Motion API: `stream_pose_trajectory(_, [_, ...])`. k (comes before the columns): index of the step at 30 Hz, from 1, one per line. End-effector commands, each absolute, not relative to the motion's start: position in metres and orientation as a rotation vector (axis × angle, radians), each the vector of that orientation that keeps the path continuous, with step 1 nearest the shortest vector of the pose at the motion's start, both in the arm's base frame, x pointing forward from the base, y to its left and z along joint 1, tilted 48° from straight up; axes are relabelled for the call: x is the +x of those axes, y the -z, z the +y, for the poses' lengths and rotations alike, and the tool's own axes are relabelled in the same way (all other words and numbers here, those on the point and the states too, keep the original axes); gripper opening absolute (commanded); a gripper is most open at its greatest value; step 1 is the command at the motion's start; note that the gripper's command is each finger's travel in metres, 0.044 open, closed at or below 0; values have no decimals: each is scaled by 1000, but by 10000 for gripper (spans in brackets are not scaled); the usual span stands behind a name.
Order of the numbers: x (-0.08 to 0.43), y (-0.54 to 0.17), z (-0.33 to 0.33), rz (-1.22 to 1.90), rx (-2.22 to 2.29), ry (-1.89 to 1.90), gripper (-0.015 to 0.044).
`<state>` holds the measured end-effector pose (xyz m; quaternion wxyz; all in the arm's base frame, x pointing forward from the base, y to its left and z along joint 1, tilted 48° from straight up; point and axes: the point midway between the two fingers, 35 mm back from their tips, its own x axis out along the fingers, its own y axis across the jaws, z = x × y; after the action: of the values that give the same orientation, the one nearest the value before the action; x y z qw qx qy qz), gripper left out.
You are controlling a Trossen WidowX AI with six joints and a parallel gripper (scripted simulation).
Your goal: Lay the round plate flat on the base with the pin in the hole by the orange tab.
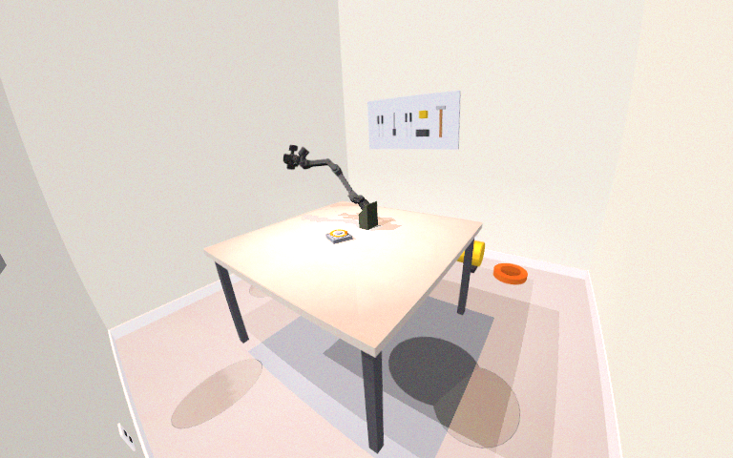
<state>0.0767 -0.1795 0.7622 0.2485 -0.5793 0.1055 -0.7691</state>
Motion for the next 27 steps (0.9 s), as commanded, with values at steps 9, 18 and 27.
stream_pose_trajectory(9, [186,-706,-230,228,-1457,1692,164])
stream_pose_trajectory(18, [306,-620,-241,263,-1328,1302,0])
stream_pose_trajectory(27, [398,-524,-222,321,-1157,992,0])
